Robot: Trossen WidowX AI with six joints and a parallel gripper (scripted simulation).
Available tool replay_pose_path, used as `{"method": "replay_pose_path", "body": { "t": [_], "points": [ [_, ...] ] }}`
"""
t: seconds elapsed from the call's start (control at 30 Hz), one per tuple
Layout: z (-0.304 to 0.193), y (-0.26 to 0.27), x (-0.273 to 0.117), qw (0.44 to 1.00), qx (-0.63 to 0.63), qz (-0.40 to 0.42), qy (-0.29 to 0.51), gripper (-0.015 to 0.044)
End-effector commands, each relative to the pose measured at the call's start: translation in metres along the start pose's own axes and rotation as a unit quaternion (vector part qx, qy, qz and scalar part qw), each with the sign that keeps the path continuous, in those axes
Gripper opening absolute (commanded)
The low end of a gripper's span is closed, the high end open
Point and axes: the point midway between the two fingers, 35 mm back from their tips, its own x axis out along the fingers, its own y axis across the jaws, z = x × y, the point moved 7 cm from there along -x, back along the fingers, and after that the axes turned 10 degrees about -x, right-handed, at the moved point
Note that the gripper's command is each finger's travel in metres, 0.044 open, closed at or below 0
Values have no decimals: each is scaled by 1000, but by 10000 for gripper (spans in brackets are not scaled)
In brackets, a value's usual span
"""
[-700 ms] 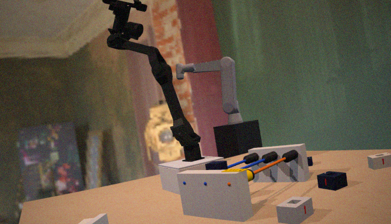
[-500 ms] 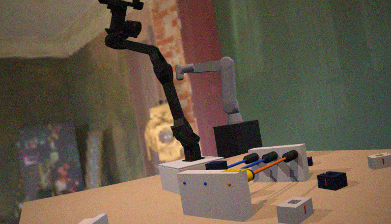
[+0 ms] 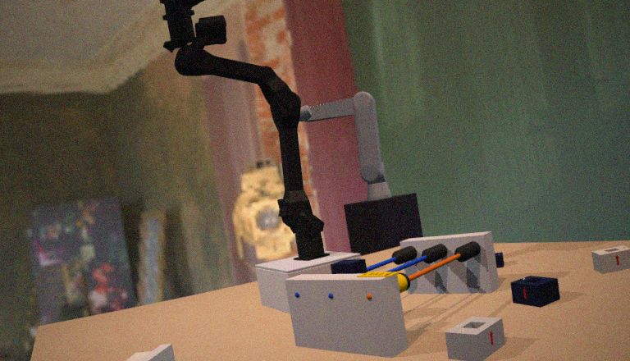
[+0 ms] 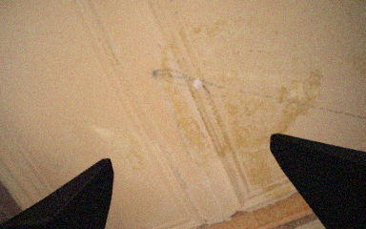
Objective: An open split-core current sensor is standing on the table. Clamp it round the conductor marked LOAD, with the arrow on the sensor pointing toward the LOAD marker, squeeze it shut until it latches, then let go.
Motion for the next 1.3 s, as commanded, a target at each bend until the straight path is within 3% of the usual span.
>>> {"method": "replay_pose_path", "body": {
  "t": [0.0, 0.23, 0.5, 0.9, 1.27],
  "points": [
    [28, 20, -7, 993, 110, 43, 20, 440],
    [91, 54, -33, 937, 314, 139, 56, 440],
    [175, 66, -77, 815, 512, 259, 78, 440],
    [294, 26, -172, 552, 699, 448, 72, 440],
    [359, -59, -284, 286, 735, 614, 29, 440]
  ]
}}
